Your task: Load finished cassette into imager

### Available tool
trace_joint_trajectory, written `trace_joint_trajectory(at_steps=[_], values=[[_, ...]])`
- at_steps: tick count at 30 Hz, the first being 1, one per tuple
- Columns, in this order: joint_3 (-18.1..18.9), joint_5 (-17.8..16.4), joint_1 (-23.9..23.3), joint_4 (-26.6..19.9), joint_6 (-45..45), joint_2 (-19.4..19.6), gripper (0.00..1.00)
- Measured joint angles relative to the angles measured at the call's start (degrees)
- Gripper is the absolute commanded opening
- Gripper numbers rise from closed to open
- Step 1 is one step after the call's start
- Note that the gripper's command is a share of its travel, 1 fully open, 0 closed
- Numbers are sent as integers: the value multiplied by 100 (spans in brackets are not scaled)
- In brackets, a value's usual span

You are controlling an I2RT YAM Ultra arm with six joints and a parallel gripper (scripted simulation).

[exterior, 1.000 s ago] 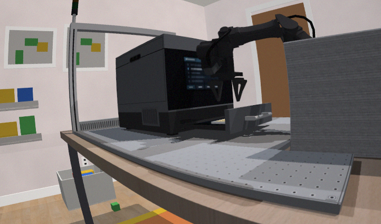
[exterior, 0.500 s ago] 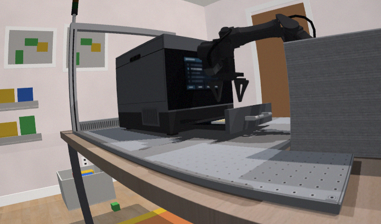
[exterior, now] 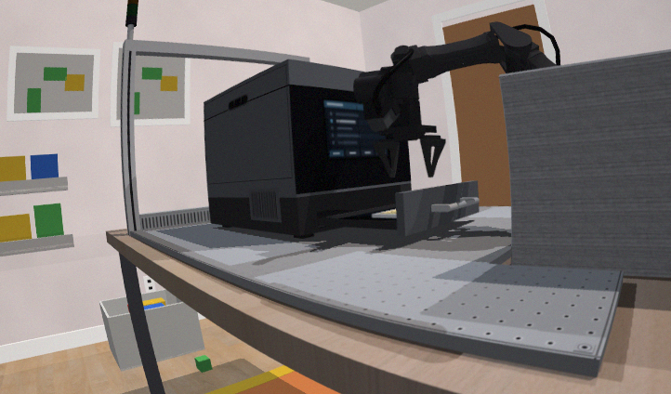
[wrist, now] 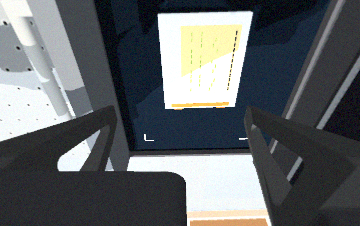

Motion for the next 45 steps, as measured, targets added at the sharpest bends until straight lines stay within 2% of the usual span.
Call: trace_joint_trajectory(at_steps=[45], values=[[-1097,-107,498,-173,592,-868,100]])
